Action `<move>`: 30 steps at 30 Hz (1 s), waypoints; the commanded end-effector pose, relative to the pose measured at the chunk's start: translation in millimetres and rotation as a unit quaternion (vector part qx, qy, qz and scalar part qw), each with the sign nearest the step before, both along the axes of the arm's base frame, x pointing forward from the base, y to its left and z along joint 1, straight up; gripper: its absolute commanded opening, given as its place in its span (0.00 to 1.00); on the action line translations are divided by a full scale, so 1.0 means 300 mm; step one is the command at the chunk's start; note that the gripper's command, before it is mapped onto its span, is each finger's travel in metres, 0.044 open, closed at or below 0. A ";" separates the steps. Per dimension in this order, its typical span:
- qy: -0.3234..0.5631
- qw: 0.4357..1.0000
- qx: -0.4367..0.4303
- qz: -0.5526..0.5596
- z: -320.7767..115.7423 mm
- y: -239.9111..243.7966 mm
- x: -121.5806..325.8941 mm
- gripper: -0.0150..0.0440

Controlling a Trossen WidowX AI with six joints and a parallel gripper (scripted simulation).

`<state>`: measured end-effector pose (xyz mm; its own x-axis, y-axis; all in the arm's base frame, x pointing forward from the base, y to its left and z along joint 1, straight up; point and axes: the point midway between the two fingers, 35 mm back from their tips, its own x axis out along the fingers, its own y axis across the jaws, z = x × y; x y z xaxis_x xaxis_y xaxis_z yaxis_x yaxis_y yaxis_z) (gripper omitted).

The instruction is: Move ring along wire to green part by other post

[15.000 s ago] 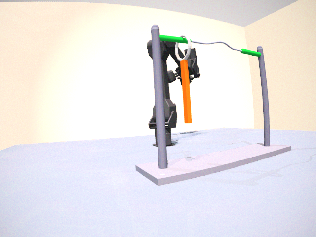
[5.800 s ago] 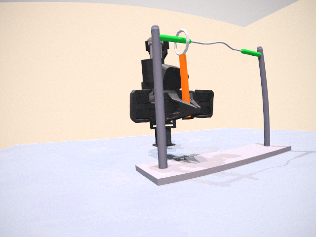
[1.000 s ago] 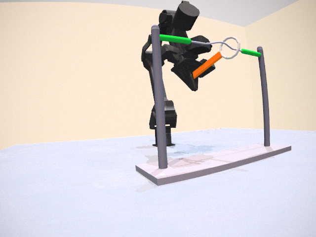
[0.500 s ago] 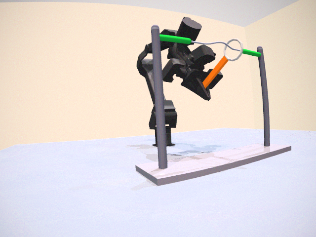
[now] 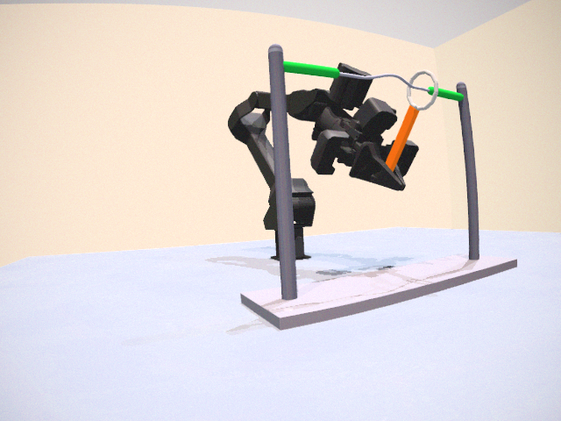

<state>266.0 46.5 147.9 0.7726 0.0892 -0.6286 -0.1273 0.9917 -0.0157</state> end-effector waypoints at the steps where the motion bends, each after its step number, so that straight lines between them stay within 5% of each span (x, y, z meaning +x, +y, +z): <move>1: -0.037 0.999 0.012 -0.010 -0.009 0.022 0.017 0.00; 30: -0.072 0.997 0.032 -0.023 -0.020 0.144 0.031 0.00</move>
